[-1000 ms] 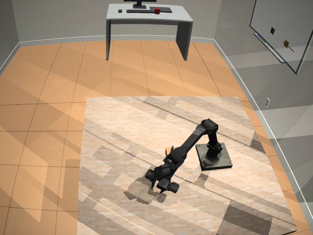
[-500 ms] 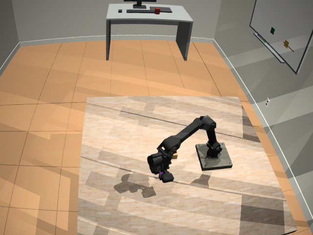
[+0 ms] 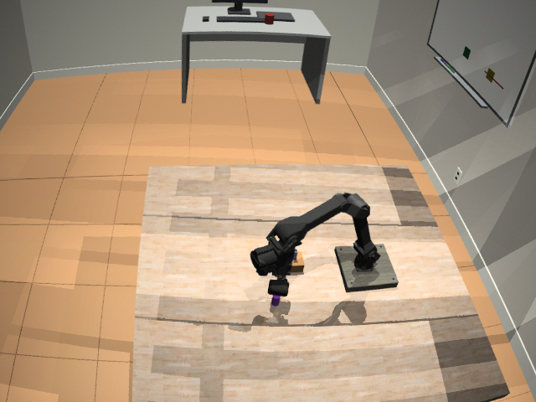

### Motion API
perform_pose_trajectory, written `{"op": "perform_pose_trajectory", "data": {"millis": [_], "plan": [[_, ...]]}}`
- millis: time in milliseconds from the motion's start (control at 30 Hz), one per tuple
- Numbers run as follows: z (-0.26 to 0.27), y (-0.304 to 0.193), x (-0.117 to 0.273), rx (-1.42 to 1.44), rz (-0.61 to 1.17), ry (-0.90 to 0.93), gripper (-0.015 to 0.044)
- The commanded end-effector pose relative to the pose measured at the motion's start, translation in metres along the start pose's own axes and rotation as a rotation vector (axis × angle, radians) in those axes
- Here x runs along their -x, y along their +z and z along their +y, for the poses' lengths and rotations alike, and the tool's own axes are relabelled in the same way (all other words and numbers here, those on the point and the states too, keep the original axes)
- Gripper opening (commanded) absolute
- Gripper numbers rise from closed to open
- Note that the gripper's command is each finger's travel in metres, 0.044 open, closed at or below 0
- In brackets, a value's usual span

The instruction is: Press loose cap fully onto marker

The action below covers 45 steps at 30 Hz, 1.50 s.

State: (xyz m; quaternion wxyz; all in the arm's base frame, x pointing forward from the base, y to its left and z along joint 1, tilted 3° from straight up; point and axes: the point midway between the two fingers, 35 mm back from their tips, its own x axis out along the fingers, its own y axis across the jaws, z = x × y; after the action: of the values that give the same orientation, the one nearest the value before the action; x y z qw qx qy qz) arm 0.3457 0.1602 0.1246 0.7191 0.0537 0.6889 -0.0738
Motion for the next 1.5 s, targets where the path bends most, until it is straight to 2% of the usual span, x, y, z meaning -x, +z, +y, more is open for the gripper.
{"op": "perform_pose_trajectory", "data": {"millis": [0, 133, 1467], "plan": [[-0.001, 0.0, 0.002, -0.022, 0.001, 0.004, 0.0234], [-0.002, 0.002, -0.029, -0.022, 0.0, 0.004, 0.0234], [-0.002, 0.001, -0.09, -0.022, 0.0, 0.004, 0.0234]]}}
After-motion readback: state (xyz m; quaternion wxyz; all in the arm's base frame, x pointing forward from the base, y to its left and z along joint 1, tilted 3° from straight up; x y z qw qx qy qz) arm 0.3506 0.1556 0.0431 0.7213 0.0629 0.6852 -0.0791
